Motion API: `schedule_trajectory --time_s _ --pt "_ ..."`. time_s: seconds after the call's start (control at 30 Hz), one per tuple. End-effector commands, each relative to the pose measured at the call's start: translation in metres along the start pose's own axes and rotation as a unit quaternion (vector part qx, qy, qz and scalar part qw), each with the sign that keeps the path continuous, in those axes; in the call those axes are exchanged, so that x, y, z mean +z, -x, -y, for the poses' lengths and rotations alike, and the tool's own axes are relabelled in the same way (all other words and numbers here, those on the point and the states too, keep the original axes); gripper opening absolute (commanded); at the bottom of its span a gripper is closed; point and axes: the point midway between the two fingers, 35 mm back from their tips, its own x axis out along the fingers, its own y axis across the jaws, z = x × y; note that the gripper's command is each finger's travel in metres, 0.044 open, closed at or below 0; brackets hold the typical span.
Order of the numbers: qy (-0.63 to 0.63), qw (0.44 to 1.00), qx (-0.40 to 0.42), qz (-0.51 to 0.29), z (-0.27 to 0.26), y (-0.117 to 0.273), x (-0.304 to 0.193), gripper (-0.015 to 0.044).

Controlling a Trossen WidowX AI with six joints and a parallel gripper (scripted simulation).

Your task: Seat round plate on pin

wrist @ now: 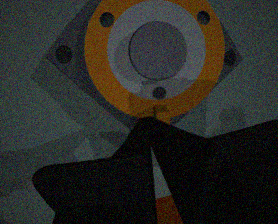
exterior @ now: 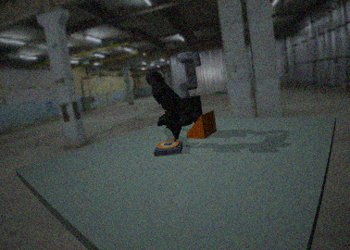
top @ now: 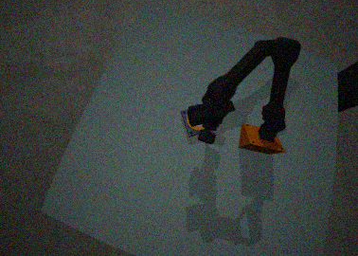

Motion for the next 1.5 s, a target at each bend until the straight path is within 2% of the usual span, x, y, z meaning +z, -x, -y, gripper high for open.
schedule_trajectory --time_s 0.0,1.17,1.47 --pt "0.004 1.000 -0.005 -0.002 0.006 -0.001 -0.003 0.0000" --pt "0.004 1.000 -0.006 -0.002 0.037 0.001 0.002 0.0000" --pt "0.005 1.000 -0.005 -0.003 0.037 0.042 -0.001 0.0000"
